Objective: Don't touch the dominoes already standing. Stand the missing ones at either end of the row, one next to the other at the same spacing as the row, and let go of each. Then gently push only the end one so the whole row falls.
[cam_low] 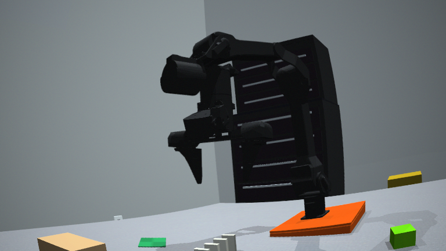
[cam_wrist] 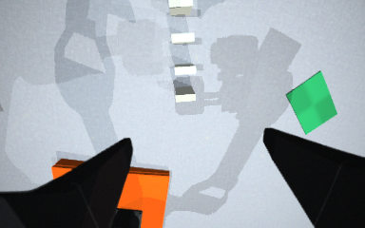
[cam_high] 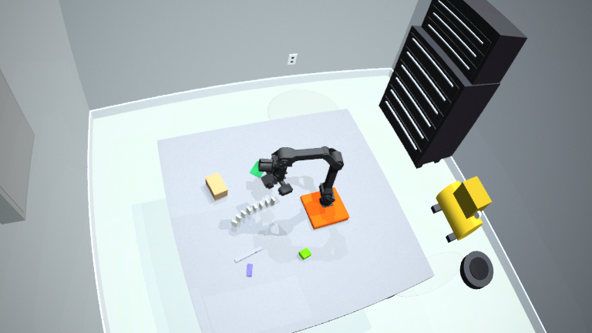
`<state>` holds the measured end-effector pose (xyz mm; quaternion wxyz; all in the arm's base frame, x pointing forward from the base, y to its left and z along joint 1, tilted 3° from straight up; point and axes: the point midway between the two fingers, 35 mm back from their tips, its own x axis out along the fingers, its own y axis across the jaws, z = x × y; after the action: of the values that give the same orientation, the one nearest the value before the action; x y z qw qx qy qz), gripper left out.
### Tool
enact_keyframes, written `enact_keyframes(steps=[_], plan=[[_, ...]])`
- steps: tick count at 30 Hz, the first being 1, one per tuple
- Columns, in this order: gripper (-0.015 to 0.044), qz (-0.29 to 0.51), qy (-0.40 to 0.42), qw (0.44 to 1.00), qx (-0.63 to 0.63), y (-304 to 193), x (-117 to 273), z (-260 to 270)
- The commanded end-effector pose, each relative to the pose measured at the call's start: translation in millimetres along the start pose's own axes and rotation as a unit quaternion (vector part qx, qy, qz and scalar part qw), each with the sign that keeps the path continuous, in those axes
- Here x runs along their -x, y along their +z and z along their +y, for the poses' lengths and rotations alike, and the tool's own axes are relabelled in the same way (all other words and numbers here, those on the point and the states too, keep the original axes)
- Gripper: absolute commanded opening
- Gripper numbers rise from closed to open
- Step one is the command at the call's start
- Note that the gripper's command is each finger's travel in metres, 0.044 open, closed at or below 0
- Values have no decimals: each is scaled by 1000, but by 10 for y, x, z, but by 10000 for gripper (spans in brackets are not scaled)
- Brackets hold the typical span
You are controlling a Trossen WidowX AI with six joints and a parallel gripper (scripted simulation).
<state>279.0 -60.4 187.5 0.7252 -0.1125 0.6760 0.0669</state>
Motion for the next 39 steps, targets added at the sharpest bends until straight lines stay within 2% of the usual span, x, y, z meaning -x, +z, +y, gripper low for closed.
enact_keyframes(steps=[1,4,8,14,17,39], plan=[[414,7,3,1000,-11,-30,26,18],[335,8,2,991,-132,-81,-68,11],[230,9,-1,942,-335,-177,-233,6],[72,8,-4,793,-609,-339,-484,14],[0,8,-6,713,-701,-407,-583,22],[0,8,-6,707,-707,-412,-590,23]])
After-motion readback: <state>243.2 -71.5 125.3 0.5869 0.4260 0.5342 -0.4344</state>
